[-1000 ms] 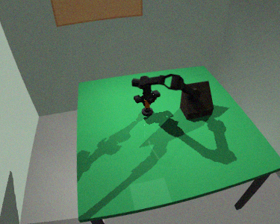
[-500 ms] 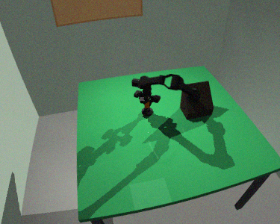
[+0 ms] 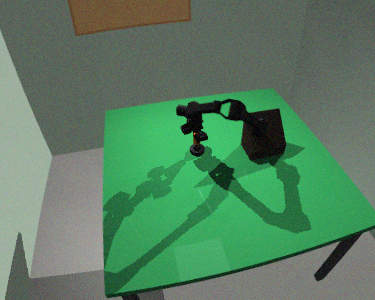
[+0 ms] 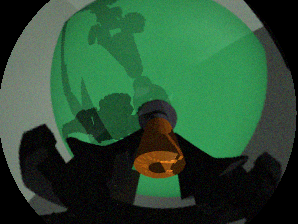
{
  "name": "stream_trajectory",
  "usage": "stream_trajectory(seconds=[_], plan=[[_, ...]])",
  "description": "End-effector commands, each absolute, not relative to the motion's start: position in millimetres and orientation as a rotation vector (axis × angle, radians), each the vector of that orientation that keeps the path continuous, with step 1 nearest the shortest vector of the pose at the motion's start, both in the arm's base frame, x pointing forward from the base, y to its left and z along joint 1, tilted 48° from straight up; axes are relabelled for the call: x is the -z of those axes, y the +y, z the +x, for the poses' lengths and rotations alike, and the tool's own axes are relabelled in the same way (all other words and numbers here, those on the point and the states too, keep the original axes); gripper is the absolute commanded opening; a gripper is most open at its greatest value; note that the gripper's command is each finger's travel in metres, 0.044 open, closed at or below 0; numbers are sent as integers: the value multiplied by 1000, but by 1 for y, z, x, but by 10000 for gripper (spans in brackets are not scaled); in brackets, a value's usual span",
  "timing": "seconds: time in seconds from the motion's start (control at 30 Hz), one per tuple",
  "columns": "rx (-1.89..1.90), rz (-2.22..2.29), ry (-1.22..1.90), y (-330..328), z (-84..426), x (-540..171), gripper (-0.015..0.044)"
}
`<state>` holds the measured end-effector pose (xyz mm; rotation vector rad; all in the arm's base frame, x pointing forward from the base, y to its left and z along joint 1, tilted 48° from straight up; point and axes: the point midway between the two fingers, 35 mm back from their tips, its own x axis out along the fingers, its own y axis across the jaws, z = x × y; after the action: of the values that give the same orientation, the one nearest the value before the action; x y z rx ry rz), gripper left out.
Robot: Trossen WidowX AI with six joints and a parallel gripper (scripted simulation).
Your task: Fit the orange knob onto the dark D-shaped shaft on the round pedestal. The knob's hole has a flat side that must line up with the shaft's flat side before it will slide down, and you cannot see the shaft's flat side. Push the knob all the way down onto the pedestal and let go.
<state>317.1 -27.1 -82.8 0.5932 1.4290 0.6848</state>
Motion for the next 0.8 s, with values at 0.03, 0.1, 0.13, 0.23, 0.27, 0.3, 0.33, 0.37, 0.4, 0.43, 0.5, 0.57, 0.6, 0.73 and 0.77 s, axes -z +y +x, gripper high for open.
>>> stream_trajectory(seconds=[0.03,0.1,0.13,0.23,0.27,0.3,0.33,0.37,0.4,0.43,0.5,0.57,0.6,0.73,0.77], plan=[[-457,841,1554,-26,314,82,0],[-457,841,1554,-26,314,83,0],[-457,841,1554,-26,314,83,0],[-457,841,1554,-26,314,84,0],[-457,841,1554,-26,315,84,0],[-457,841,1554,-26,315,84,0],[-457,841,1554,-26,315,84,0],[-457,841,1554,-26,315,84,0],[-457,841,1554,-26,315,84,0],[-457,841,1554,-27,316,84,0],[-457,841,1554,-27,316,84,0],[-457,841,1554,-28,318,84,0],[-457,841,1554,-28,318,84,0],[-457,841,1553,-26,318,85,0],[-457,841,1554,-26,318,85,0]])
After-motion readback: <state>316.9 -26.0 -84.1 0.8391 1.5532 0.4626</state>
